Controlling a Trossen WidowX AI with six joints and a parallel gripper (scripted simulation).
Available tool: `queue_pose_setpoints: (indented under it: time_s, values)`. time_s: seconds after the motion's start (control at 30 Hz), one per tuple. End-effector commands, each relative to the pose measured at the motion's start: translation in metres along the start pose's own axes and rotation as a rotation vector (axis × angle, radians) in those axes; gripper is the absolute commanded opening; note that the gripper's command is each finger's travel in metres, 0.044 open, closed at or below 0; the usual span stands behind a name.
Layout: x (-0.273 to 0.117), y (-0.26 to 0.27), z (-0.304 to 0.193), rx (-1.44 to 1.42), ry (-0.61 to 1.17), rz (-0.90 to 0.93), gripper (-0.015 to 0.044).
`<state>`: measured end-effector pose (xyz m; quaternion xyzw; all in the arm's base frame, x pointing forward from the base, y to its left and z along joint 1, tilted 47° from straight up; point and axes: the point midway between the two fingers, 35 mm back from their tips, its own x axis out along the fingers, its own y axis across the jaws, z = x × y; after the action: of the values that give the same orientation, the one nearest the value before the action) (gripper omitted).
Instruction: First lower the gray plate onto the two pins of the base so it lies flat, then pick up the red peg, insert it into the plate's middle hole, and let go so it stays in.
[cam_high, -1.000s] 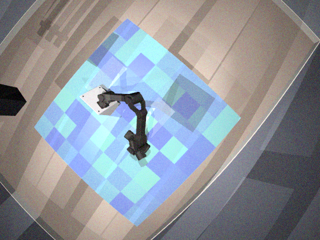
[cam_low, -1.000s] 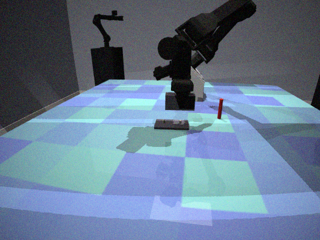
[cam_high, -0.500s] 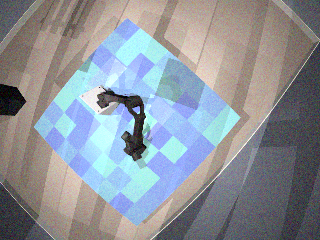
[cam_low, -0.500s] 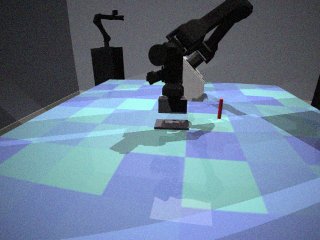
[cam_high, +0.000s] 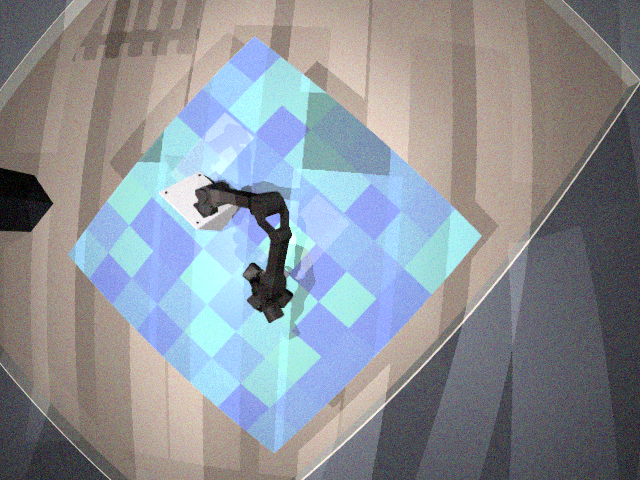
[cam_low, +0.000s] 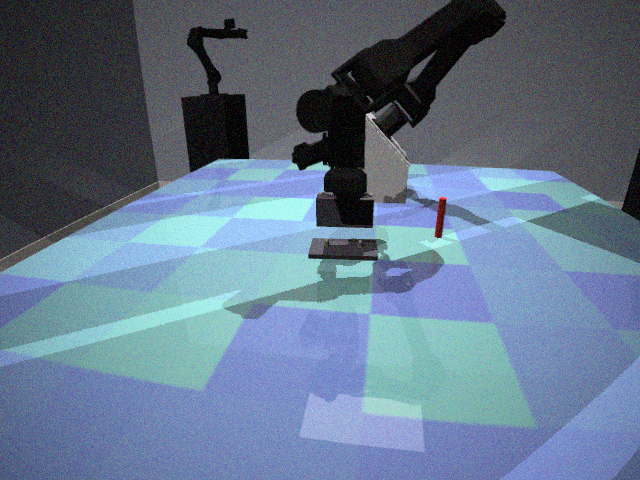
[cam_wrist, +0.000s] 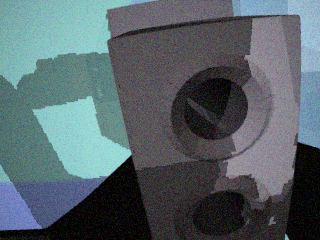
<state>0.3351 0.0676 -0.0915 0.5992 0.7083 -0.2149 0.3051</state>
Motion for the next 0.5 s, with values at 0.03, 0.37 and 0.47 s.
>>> queue_pose_setpoints:
  time_s: [0.03, 0.37, 0.47]
  values:
    - [0.001, -0.001, 0.001, -0.002, -0.002, -0.003, 0.0]
    - [0.007, -0.002, 0.002, -0.001, -0.002, -0.003, 0.0]
    - [0.014, -0.002, 0.002, -0.001, -0.002, -0.003, 0.0]
